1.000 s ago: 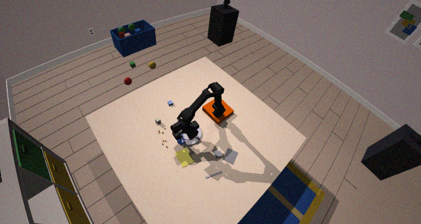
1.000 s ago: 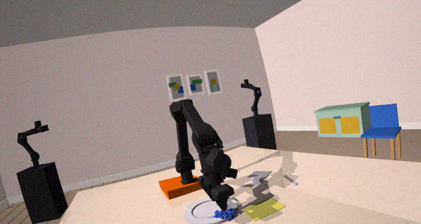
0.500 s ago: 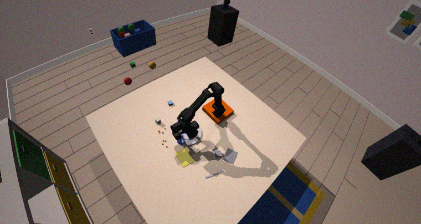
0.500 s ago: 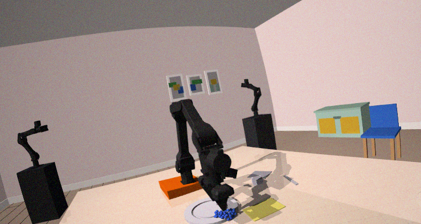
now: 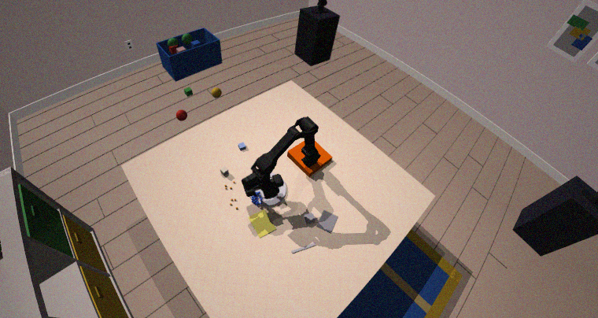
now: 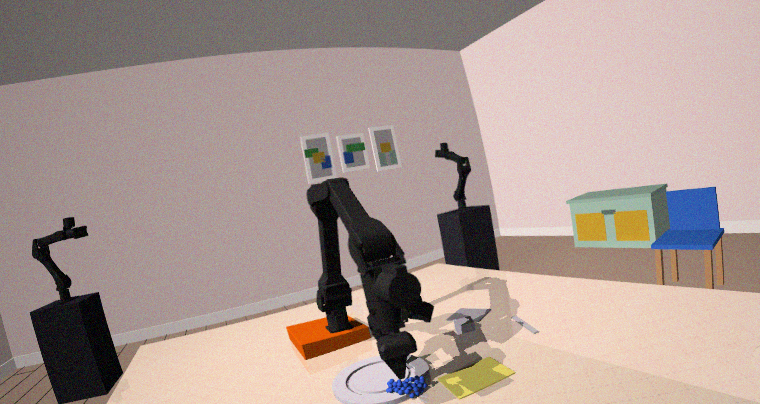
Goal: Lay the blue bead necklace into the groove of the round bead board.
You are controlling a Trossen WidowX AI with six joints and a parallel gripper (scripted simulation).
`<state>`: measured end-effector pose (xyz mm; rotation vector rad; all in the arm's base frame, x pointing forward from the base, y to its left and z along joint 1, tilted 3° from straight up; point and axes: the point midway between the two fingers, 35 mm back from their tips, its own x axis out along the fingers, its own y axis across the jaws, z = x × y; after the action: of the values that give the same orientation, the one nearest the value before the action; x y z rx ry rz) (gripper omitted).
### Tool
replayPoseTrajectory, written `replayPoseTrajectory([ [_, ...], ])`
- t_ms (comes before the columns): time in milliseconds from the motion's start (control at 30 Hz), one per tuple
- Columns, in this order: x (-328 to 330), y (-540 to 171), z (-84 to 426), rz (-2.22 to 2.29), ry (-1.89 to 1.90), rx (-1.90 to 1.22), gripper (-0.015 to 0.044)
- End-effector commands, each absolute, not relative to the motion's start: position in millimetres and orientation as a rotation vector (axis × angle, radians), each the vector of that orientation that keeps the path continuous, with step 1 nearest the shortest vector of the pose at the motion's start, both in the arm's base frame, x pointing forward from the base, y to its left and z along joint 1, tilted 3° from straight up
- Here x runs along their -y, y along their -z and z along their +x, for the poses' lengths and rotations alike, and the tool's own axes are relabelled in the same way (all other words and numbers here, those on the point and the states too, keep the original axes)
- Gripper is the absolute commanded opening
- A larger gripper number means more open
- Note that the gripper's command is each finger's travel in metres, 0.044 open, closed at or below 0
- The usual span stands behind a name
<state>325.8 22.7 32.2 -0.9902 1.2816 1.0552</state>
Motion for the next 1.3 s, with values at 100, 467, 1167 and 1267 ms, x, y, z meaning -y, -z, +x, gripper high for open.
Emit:
replayPoseTrajectory([
  [100,-36,-40,344,-0.543,-0.617,-1.475,0.0177],
  [467,-52,-51,363,0.005,-0.074,-1.569,0.0120],
  [1167,-53,-44,365,0.000,-0.082,-1.553,0.0120],
  [1267,-53,-41,365,0.001,-0.081,-1.555,0.0120],
])
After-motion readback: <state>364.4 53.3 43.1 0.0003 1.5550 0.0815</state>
